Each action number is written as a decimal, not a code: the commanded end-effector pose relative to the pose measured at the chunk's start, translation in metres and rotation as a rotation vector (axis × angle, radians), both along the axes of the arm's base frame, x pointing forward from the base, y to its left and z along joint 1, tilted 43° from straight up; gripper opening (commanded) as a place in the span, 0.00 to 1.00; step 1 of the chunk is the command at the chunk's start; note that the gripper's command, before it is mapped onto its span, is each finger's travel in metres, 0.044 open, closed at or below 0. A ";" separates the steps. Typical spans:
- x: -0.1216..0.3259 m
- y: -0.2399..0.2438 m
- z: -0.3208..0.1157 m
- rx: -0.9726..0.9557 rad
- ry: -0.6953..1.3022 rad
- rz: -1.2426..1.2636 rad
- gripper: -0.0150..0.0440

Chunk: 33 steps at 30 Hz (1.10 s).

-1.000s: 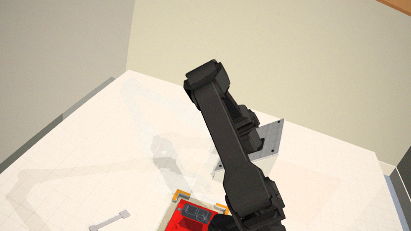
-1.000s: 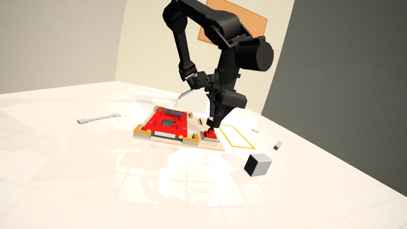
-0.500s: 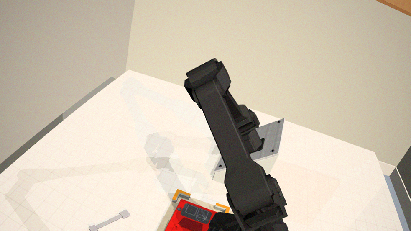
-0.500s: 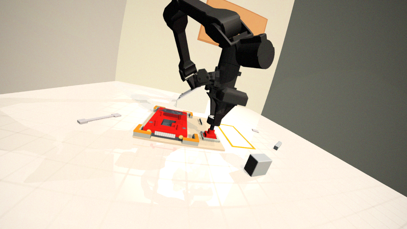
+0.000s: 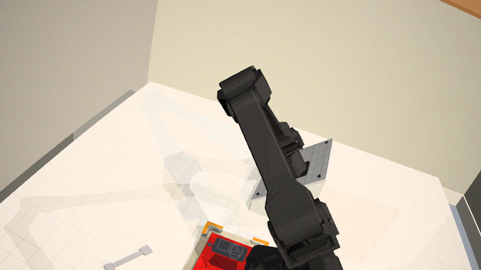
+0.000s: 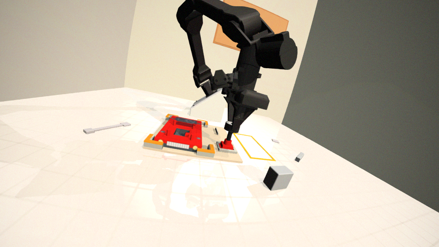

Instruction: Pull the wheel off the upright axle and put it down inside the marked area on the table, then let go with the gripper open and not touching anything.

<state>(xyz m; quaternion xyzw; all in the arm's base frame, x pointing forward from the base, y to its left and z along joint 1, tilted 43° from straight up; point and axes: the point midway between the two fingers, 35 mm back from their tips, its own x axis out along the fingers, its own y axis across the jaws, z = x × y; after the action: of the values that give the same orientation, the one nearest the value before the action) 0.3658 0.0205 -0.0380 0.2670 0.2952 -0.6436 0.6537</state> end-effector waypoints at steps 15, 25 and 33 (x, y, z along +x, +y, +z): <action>0.000 0.007 0.008 0.006 -0.009 0.000 0.25; -0.004 0.025 0.024 -0.001 0.004 0.004 0.25; -0.025 0.061 -0.002 0.012 -0.001 0.005 0.25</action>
<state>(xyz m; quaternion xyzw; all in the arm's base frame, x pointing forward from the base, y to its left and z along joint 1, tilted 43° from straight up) 0.3510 0.0684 -0.0280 0.2722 0.2957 -0.6407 0.6542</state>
